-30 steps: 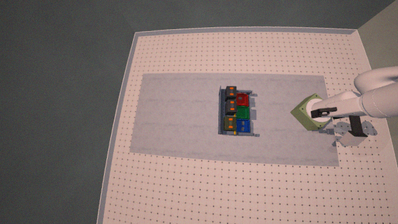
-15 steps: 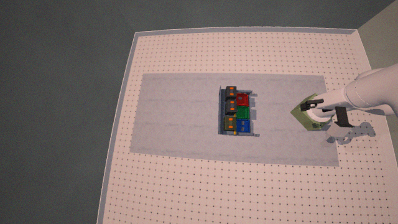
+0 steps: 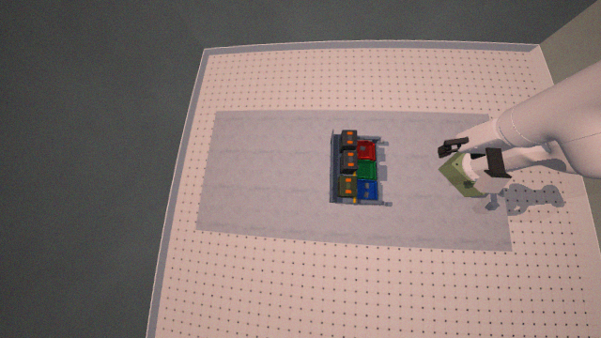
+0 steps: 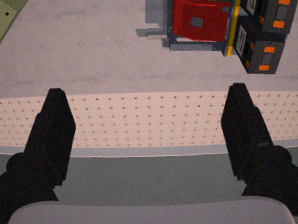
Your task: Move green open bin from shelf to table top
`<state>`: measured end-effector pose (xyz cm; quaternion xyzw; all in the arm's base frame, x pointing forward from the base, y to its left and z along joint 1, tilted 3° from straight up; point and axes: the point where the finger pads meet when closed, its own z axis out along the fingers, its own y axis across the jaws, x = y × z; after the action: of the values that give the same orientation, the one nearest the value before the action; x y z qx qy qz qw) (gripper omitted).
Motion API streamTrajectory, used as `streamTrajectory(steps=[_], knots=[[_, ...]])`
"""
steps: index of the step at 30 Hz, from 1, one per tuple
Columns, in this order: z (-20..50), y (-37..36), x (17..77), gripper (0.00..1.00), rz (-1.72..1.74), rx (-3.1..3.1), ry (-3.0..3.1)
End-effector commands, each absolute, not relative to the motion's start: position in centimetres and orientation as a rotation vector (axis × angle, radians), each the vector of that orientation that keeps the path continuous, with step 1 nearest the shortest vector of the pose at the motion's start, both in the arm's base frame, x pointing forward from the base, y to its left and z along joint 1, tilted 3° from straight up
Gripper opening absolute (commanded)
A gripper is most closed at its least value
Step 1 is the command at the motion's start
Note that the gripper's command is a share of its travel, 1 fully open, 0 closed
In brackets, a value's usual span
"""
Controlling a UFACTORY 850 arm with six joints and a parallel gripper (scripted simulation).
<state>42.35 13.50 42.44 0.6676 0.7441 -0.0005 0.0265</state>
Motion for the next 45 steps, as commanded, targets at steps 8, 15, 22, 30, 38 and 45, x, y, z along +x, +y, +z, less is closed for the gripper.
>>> streamTrajectory(steps=[8,15,22,30,38,45], knots=[[42.8,11.4,46.3,1.0,0.001,2.062,2.298],[42.8,10.9,47.2,1.0,0.001,2.062,2.298],[42.9,10.4,48.2,1.0,0.001,2.062,2.298],[43.1,8.4,51.9,1.0,0.001,2.062,2.298],[43.1,8.4,51.9,1.0,0.001,2.062,2.298],[43.0,8.9,51.0,1.0,0.001,2.062,2.298]])
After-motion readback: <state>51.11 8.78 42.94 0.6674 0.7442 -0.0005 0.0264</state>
